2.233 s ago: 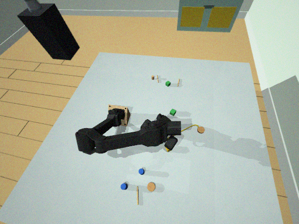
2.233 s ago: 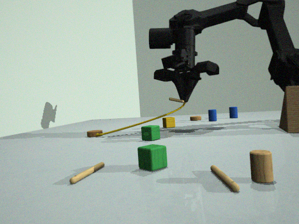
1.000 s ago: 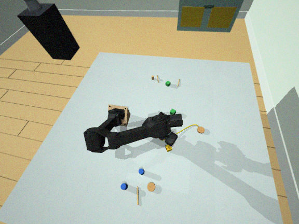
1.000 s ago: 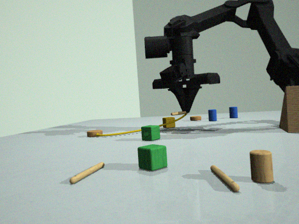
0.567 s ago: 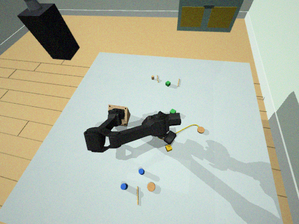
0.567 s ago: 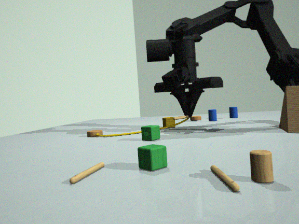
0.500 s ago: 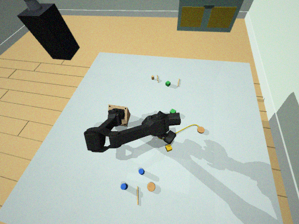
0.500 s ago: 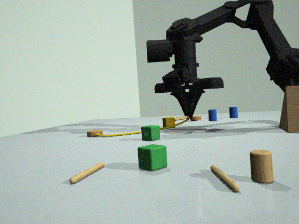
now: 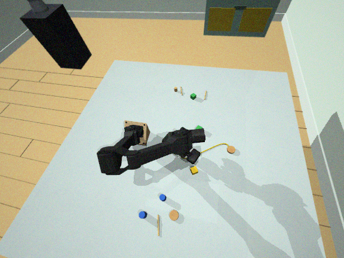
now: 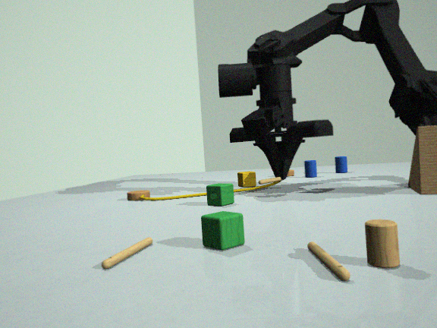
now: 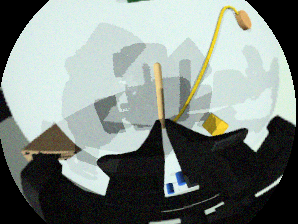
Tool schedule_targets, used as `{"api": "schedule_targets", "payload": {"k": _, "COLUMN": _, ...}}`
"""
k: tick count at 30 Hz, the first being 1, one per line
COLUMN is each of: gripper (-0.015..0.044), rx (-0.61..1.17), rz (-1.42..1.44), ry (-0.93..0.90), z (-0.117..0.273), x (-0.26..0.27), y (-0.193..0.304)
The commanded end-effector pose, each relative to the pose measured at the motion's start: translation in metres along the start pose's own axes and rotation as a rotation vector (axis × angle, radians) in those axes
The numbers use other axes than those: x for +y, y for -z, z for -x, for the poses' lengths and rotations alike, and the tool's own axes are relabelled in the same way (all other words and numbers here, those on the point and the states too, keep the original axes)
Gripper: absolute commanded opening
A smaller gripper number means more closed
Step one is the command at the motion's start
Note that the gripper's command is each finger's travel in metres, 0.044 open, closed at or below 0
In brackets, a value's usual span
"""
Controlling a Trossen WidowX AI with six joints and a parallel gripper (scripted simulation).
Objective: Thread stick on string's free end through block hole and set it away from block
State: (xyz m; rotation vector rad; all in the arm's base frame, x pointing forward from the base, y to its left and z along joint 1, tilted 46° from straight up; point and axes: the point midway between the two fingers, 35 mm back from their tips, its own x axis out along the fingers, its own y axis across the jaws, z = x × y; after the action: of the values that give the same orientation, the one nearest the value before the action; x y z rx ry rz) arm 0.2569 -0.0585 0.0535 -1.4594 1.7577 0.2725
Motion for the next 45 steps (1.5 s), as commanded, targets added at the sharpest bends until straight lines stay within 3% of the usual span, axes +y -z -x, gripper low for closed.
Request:
{"api": "schedule_targets", "payload": {"k": 1, "gripper": 0.0, "rx": 0.008, "rz": 0.001, "ry": -0.001, "z": -0.005, "x": 0.005, "y": -0.001}}
{"api": "schedule_targets", "payload": {"k": 45, "gripper": 0.0, "rx": 0.005, "rz": 0.0, "ry": -0.002, "z": -0.002, "x": 0.001, "y": -0.045}}
